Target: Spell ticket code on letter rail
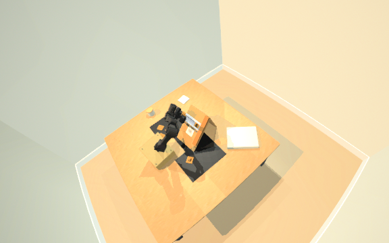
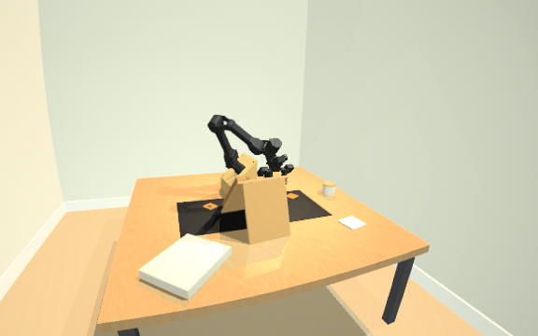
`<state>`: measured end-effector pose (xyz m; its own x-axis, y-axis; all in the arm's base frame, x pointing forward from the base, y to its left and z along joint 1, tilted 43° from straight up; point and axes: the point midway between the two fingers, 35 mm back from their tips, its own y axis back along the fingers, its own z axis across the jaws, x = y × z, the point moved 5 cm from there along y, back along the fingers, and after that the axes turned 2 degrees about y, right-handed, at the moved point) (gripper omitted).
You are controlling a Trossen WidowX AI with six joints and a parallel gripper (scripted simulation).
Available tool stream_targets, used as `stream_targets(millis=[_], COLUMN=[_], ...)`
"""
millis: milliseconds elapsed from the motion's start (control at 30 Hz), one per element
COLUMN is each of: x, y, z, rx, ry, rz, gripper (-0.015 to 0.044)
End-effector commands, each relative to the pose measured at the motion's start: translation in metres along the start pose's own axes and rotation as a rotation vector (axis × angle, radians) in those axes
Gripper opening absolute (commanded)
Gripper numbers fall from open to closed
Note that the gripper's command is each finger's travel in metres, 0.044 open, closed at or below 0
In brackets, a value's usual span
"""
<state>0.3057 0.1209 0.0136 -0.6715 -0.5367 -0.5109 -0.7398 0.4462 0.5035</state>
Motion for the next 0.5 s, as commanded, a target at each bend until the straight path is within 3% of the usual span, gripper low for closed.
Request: stream_targets(millis=[0, 467], x=[-0.0015, -0.0013], y=[0.001, 0.0009], z=[-0.0036, -0.0107], rx=[-0.003, -0.003], ry=[-0.001, -0.001], rz=[-0.005, -0.005], gripper=[0.0, 0.0])
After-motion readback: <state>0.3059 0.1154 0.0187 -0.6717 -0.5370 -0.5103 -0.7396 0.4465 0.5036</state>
